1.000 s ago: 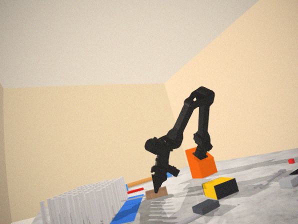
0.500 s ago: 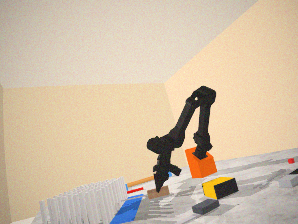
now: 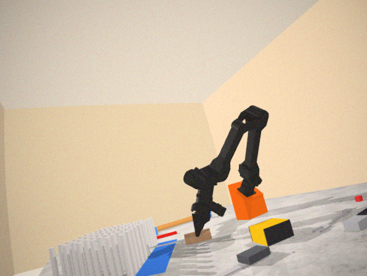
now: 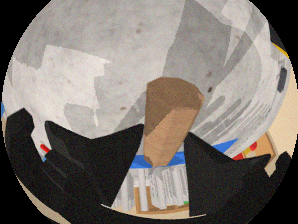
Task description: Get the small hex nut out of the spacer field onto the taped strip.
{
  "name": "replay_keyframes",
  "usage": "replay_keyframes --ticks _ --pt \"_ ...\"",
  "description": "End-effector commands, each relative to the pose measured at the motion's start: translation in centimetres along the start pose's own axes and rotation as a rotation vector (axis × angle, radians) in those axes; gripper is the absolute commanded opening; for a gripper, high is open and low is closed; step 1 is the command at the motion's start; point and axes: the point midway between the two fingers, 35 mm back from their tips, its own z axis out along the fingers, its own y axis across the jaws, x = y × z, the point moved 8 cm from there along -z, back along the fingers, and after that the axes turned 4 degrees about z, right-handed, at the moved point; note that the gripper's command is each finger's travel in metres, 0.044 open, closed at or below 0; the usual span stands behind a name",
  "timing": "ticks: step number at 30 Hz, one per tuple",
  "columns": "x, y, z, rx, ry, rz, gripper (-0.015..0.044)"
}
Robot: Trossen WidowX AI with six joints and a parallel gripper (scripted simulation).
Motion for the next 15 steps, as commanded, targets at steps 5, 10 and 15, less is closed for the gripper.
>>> replay_keyframes --ticks 5,10,15 --pt "-0.45 0.0 -0.24 0.002 0.003 0.004 0.0" --pt "-0.7 0.02 -0.35 0.002 0.003 0.004 0.0" --pt "-0.95 0.04 -0.47 0.002 0.003 0.004 0.0"
